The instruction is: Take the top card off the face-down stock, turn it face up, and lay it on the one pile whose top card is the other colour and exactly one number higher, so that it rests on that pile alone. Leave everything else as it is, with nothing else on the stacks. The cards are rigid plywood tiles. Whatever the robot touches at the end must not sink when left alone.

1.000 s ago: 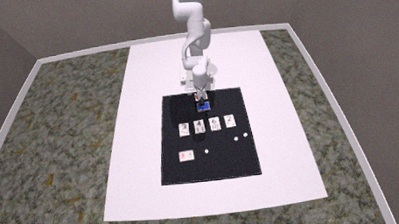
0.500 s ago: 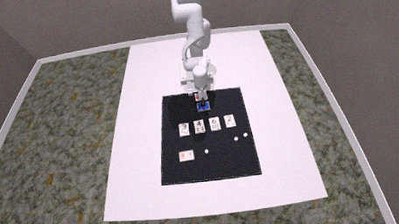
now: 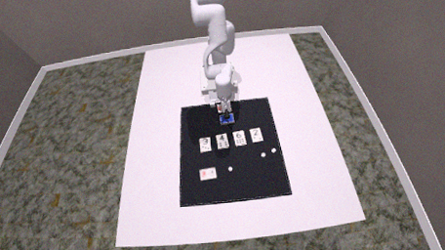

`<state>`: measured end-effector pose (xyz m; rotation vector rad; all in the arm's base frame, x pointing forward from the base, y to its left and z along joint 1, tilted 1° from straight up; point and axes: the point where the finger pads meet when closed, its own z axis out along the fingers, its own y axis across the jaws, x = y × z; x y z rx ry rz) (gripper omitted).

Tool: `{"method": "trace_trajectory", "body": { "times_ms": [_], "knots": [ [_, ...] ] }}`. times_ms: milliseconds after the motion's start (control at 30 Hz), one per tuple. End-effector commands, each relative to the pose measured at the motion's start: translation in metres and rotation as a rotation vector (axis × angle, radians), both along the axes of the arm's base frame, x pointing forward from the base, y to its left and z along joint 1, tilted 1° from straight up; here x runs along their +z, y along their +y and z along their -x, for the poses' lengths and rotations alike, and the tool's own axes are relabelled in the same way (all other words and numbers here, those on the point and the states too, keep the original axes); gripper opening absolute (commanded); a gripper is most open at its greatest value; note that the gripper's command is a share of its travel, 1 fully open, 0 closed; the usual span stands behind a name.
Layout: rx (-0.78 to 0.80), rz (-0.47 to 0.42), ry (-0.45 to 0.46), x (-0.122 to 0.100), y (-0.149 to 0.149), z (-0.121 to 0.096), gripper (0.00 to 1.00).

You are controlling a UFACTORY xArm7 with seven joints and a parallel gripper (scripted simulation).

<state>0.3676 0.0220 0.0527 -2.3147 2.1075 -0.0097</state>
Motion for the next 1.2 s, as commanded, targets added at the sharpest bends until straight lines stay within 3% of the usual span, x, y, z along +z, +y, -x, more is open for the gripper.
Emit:
{"method": "trace_trajectory", "body": {
  "times_ms": [0, 67, 100, 567, 1167],
  "knots": [
    [0.000, 0.000, -0.003, 0.001, 0.000, -0.001, 1.00],
    [0.000, 0.000, -0.003, 0.001, 0.000, -0.001, 1.00],
    [0.000, 0.000, -0.003, 0.001, 0.000, -0.001, 0.87],
    [0.000, 0.001, -0.003, -0.006, 0.000, -0.002, 0.87],
    [0.000, 0.001, -0.003, -0.037, 0.000, -0.003, 0.87]
  ]
}}
